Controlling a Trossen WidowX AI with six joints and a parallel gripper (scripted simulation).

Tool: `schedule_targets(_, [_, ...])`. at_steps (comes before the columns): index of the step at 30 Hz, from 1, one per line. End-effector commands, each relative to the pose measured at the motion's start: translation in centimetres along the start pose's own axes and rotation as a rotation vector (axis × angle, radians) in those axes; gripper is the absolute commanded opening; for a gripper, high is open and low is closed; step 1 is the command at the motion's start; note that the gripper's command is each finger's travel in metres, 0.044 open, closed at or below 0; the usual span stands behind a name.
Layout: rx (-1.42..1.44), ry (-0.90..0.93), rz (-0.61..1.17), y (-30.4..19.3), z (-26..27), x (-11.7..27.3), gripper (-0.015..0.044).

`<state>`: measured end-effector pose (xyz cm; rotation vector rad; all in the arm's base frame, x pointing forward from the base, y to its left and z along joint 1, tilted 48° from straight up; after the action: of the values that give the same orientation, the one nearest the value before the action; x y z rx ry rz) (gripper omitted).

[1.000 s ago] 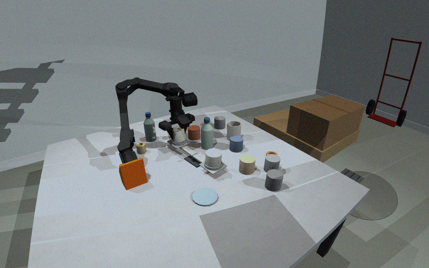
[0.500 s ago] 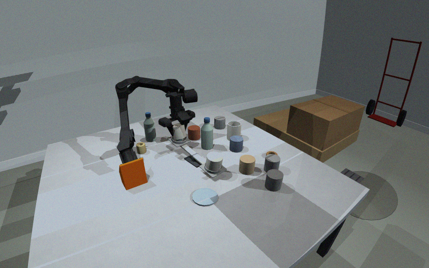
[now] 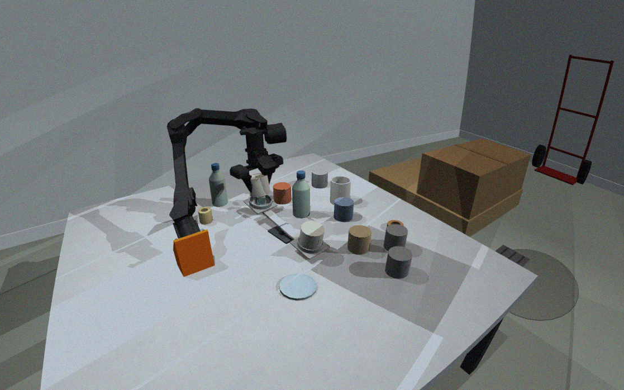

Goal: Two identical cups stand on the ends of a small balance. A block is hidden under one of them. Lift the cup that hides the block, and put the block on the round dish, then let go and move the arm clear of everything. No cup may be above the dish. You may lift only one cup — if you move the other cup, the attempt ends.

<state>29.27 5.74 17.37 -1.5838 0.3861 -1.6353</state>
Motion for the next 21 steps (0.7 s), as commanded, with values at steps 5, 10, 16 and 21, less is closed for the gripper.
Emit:
schedule_targets(5, [0.000, 0.012, 0.000, 0.0, 0.1, 1.2, 0.0000])
schedule_targets(10, [0.000, 0.014, -0.001, 0.0, 0.0, 1.8, 0.0000])
schedule_targets(16, [-0.001, 0.017, -0.001, 0.0, -0.1, 2.6, 0.0000])
schedule_targets(21, [-0.002, 0.019, -0.001, 0.0, -0.2, 3.3, 0.0000])
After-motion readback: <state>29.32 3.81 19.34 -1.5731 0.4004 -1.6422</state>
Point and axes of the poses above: the point midway between the two fingers, 35 mm back from their tips, its own x axis back along the fingers, its own z axis across the jaws, y = z × x, the point moved 5 cm from there along x, back along the fingers, and after that the axes turned 4 degrees about x, right-handed, at the moved point
